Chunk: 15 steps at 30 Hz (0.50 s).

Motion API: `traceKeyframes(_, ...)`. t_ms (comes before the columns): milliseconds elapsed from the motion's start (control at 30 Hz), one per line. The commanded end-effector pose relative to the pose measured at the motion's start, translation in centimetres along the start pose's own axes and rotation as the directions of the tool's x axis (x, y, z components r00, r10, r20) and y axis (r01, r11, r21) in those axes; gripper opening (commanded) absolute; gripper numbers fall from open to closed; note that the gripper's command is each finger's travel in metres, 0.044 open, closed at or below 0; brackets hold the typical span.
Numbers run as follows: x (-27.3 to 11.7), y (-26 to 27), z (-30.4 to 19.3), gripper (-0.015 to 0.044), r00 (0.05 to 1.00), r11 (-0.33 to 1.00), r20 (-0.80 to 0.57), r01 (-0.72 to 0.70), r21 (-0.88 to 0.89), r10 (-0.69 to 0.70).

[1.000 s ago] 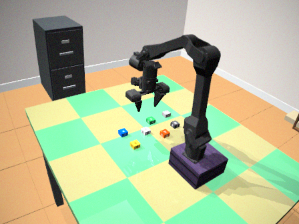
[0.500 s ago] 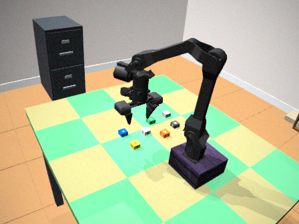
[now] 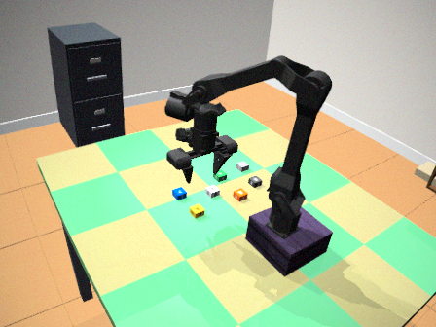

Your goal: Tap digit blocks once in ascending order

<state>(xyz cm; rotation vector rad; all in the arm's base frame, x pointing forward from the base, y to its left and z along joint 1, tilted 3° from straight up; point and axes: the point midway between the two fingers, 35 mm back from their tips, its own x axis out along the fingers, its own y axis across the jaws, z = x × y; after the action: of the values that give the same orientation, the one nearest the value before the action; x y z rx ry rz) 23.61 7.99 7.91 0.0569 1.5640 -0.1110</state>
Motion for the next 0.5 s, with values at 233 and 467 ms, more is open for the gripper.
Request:
traceKeyframes(233,-0.4,0.1,6.9,0.0400,1.000,1.000,0.007,-0.002,0.004,0.001)
traceKeyframes(467,-0.2,-0.3,9.9,0.0400,1.000,1.000,0.010,-0.001,0.004,0.001)
